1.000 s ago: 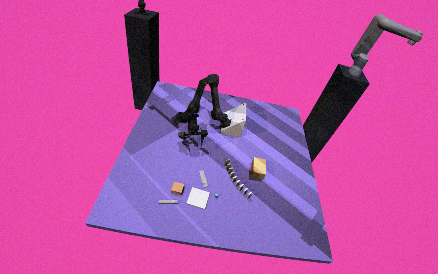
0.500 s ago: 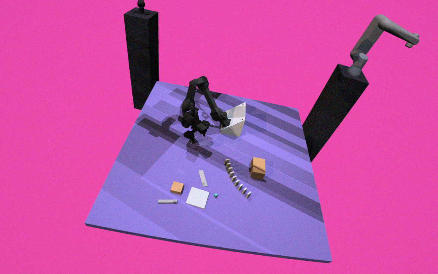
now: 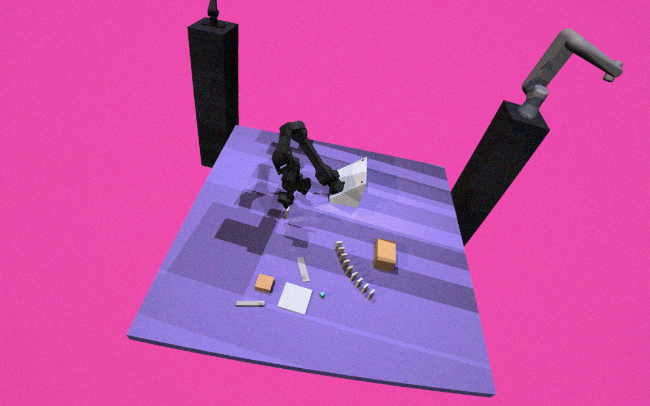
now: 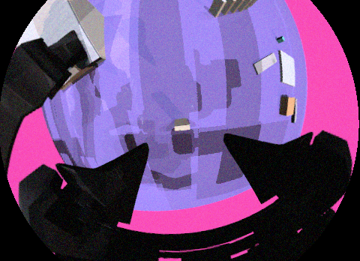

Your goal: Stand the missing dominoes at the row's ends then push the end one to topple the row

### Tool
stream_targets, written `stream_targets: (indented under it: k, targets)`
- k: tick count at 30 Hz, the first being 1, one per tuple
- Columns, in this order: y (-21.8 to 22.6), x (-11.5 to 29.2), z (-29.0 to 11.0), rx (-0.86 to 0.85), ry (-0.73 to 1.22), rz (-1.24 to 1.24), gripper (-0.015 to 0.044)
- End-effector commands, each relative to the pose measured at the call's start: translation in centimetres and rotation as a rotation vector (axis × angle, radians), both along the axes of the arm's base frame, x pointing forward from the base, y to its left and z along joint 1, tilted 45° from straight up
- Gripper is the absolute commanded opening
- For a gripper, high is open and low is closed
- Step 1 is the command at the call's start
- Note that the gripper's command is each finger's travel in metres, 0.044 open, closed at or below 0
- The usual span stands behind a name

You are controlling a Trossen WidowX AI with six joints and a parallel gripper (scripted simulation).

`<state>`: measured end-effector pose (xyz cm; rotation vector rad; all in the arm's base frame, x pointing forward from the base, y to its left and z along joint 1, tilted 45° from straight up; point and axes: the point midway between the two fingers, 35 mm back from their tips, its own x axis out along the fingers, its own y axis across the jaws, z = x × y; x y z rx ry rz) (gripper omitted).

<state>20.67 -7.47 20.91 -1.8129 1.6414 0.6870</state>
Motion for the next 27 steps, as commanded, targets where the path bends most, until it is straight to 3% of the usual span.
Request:
stream_targets:
  k: [1,9,24,27]
  targets:
    - [-0.9,0.2,-0.9,-0.006,0.008,0.001,0.0440]
    - [-4.3,0.5,-4.2,-0.014,0.006,0.002,0.0440]
    - [-5.5,0.6,-5.3,-0.015,0.005,0.002,0.0440]
    - [-5.5,0.6,-5.3,-0.015,0.005,0.002,0.0361]
